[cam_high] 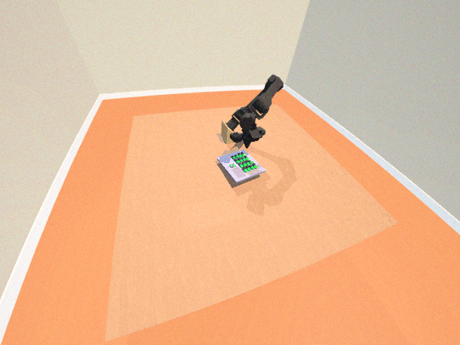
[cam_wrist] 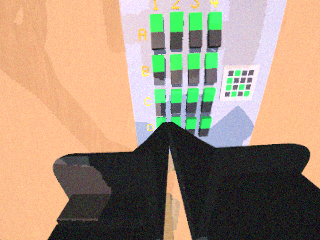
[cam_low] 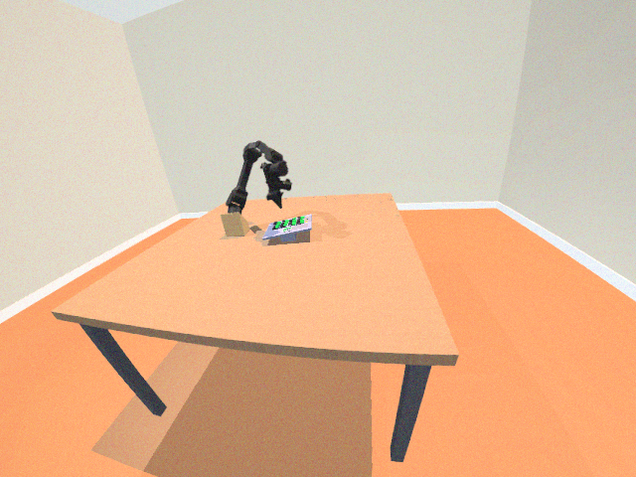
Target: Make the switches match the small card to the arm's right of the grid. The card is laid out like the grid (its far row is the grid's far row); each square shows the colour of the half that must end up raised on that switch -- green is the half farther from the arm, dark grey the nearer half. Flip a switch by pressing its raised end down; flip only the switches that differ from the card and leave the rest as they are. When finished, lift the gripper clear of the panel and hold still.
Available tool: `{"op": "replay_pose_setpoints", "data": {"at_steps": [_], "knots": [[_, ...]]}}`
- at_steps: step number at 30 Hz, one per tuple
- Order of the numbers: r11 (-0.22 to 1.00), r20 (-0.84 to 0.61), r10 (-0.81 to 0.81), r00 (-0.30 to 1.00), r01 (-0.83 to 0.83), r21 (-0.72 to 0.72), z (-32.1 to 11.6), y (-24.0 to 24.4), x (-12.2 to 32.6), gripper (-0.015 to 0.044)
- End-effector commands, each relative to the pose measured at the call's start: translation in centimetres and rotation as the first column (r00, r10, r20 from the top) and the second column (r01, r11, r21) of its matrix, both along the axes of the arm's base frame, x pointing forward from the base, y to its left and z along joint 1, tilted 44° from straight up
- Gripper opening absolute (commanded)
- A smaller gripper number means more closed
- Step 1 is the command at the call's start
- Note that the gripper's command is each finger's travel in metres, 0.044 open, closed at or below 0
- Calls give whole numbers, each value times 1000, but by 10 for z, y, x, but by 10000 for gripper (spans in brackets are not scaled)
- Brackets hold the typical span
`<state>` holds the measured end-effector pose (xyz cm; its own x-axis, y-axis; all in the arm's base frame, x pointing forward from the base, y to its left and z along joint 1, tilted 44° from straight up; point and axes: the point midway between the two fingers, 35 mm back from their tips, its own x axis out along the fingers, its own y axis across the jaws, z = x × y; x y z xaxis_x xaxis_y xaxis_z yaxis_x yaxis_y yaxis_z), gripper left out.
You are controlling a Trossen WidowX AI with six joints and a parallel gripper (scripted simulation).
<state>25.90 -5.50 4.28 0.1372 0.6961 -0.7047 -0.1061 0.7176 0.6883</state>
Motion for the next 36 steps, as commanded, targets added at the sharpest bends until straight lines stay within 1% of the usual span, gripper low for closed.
{"op": "replay_pose_setpoints", "data": {"at_steps": [1, 7, 27, 36], "knots": [[1000, -2, 2, 1000, -2, -1, 2, 5, -8, 0], [1000, 18, -16, 1000, 16, 3, -23, 30, -4, 0], [1000, 18, -16, 1000, 16, 4, -39, 46, -1, 0], [1000, 18, -16, 1000, 16, 4, -40, 47, -1, 0]]}}
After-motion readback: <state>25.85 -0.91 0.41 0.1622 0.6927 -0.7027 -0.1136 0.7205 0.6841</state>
